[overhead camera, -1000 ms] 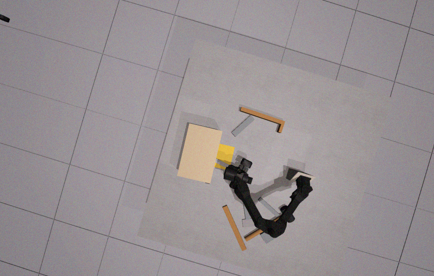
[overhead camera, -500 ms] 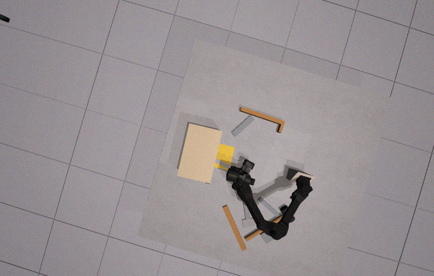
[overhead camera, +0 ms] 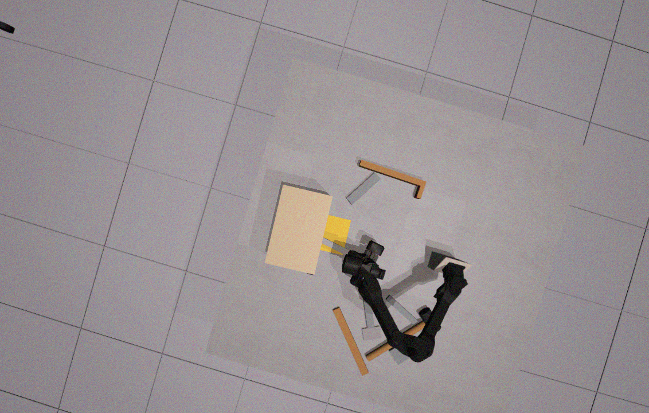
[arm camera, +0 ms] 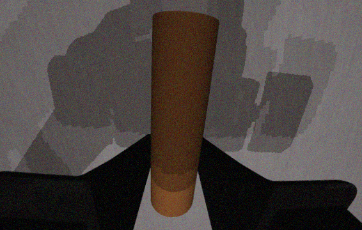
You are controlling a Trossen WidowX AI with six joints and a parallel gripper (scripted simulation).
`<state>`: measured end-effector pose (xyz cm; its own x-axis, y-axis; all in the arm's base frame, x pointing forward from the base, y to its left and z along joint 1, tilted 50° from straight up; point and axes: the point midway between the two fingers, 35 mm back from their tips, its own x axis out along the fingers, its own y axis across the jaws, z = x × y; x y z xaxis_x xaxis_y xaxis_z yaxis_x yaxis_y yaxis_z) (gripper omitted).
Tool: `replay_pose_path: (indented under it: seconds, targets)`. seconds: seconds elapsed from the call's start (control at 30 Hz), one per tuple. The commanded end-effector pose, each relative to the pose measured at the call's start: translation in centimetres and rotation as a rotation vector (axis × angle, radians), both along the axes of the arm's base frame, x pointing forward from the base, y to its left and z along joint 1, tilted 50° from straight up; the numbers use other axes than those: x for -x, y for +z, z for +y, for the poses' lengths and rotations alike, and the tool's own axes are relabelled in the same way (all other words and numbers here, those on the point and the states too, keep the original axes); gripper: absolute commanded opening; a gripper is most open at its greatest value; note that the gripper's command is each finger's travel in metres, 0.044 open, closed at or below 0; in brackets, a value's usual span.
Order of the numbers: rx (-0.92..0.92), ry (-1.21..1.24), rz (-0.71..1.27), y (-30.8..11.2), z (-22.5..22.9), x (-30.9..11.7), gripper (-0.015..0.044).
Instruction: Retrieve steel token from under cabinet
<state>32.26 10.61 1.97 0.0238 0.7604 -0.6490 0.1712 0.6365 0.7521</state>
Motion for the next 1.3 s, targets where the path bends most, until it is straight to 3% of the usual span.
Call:
replay_pose_path:
  seconds: [0.0, 1.27]
  targets:
    - [0.000, -0.001, 0.010, 0.0, 0.2, 0.8, 0.0000]
    - [0.000, -0.001, 0.012, 0.7, 0.8, 5.0, 0.0000]
